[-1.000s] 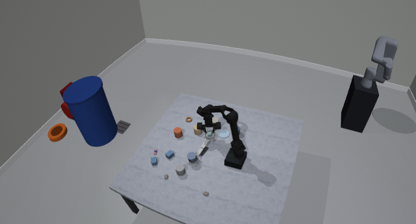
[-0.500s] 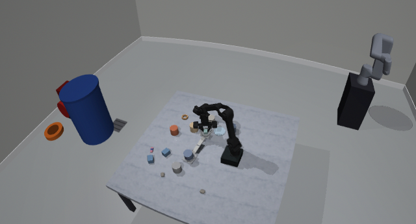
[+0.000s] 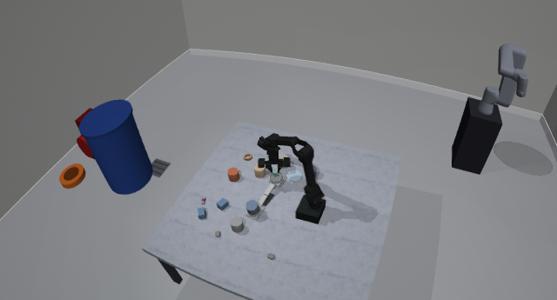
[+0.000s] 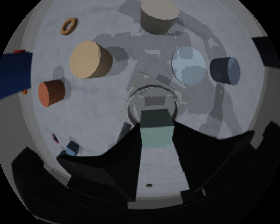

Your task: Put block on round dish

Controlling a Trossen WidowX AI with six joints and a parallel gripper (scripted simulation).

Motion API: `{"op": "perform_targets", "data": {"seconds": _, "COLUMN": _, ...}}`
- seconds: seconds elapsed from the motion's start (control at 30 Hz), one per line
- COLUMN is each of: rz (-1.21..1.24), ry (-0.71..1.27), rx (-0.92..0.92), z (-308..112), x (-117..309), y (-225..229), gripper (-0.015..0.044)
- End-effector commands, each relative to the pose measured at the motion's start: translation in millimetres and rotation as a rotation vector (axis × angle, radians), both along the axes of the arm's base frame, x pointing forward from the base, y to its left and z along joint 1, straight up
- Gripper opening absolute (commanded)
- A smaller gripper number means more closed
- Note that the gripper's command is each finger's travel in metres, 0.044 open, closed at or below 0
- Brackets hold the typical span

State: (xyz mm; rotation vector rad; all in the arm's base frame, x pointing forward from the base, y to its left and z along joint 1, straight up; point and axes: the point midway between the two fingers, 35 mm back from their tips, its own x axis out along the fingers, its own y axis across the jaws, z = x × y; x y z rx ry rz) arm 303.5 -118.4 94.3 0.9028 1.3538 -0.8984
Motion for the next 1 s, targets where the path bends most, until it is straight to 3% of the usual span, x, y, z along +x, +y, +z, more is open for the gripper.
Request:
{"op": "perform_targets", "data": {"seconds": 0.0, "rz": -0.003, "ry": -0.010, "rx": 0.001, "z": 22.5, "x": 0.5, "y": 0.5, "gripper": 0.0000}}
{"op": "perform_targets", "data": {"seconds": 0.33, "rz": -0.005, "ry": -0.008, "rx": 0.000, "z": 55.8, "x": -4.6, "y": 0.6, "gripper": 0.0000}}
{"op": "perform_targets", "data": {"seconds": 0.83, "rz": -0.005, "ry": -0.002, "rx": -0.009, "z": -35.1, "x": -64.0, "y": -109.0, "gripper": 0.0000}}
{"op": "perform_targets", "data": {"seconds": 0.97, "rz": -0.005, "ry": -0.001, "rx": -0.010, "z": -44.2, "x": -73.7, "y": -117.6, "gripper": 0.0000}}
